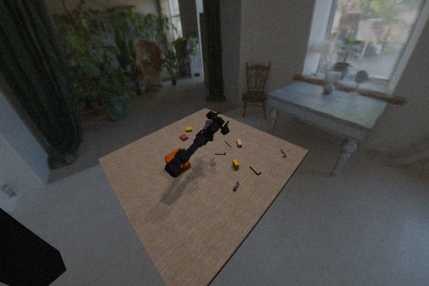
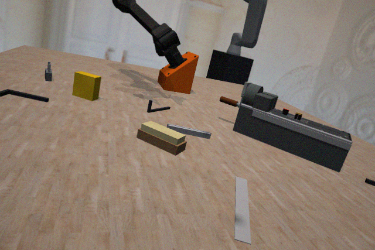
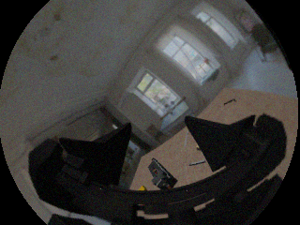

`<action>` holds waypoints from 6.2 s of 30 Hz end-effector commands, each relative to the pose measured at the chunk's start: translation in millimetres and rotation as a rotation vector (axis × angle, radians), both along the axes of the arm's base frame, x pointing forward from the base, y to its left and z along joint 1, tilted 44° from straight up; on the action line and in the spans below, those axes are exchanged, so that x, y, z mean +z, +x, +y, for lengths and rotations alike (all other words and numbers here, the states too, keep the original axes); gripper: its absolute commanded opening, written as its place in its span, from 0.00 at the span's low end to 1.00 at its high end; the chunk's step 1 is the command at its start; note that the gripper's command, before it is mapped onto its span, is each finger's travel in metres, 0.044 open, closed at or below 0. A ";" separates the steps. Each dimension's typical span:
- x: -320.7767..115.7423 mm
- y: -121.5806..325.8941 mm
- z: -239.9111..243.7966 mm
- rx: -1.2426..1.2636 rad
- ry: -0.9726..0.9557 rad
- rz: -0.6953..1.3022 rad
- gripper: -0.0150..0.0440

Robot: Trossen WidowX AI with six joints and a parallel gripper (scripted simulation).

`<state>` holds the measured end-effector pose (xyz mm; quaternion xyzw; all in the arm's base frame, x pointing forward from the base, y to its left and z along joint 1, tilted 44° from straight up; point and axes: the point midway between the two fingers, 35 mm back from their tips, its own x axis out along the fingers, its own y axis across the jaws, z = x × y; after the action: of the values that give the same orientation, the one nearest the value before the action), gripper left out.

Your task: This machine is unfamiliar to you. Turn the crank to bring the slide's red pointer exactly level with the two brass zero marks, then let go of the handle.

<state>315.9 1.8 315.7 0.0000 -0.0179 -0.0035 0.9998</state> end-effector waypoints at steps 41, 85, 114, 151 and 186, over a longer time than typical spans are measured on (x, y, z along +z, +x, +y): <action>-178.4 132.9 64.5 -0.050 -0.358 0.737 1.00; -374.3 150.4 57.2 -0.129 -0.852 1.078 1.00; -324.0 160.5 100.8 -0.133 -0.846 1.072 1.00; -282.4 52.1 39.4 0.195 -0.861 1.113 1.00; -357.7 35.7 -32.1 0.192 -0.865 1.113 1.00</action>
<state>357.6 -27.1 -33.0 -0.3977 0.4889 0.0867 0.7715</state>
